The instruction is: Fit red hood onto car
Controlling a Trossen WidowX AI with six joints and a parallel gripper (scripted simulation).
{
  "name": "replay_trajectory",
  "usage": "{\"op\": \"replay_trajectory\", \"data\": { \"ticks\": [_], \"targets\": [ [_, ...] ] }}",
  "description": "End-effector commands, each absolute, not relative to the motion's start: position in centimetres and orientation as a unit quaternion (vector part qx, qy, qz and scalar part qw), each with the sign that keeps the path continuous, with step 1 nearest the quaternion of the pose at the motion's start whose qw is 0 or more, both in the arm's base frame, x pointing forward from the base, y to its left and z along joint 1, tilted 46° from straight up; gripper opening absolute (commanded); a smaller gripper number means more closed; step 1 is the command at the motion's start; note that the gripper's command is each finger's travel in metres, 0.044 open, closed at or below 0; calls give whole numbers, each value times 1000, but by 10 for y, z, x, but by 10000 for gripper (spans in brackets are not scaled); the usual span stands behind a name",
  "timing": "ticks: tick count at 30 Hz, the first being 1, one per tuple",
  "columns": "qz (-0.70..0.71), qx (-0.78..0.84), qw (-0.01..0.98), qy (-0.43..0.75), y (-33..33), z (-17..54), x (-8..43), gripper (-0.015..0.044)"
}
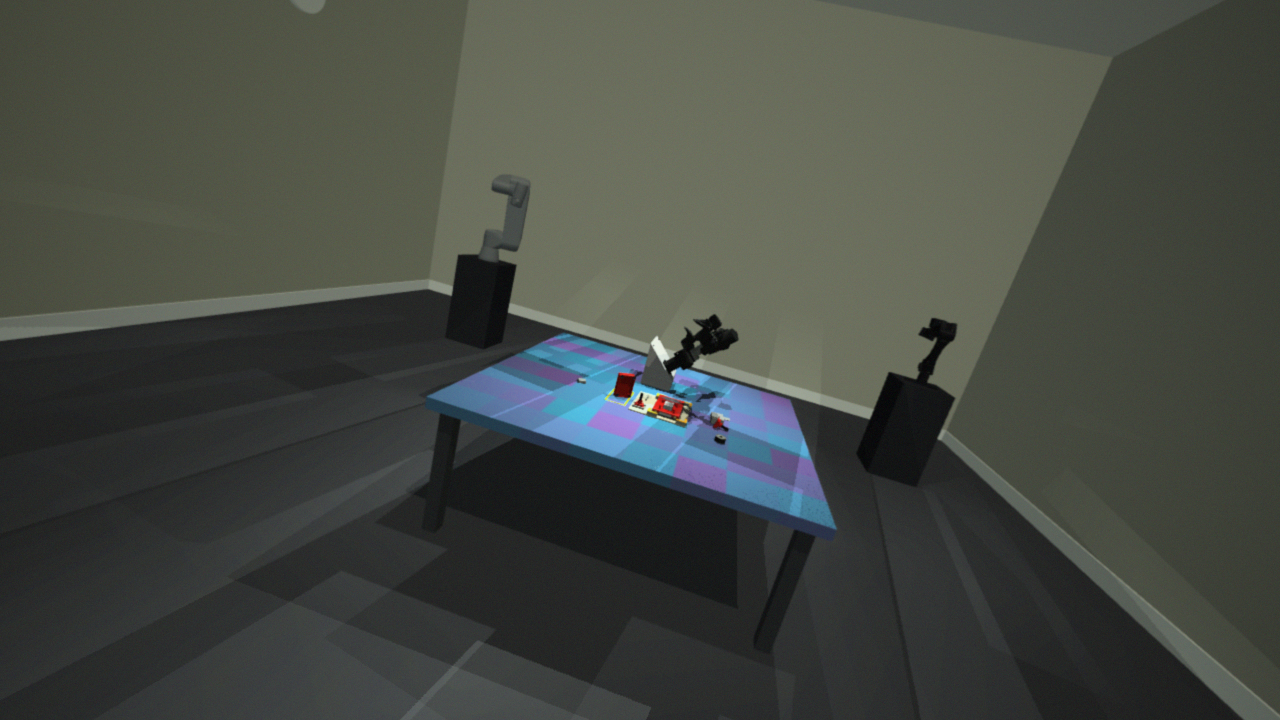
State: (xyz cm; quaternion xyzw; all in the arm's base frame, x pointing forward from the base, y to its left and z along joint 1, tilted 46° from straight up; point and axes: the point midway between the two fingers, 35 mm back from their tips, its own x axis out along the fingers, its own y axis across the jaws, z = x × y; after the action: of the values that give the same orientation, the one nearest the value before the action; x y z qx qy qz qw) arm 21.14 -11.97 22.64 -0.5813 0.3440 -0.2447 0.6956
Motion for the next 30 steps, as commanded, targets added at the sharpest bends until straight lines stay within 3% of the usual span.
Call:
{"op": "replay_trajectory", "data": {
  "ticks": [1,9,20,30],
  "targets": [
    [-243,-580,697,346,-120,226,212,193],
    [-151,-496,741,426,-130,187,247,0],
    [-49,-261,778,570,-145,106,275,0],
    [-15,-2,737,676,-161,29,268,0]
  ]
}}
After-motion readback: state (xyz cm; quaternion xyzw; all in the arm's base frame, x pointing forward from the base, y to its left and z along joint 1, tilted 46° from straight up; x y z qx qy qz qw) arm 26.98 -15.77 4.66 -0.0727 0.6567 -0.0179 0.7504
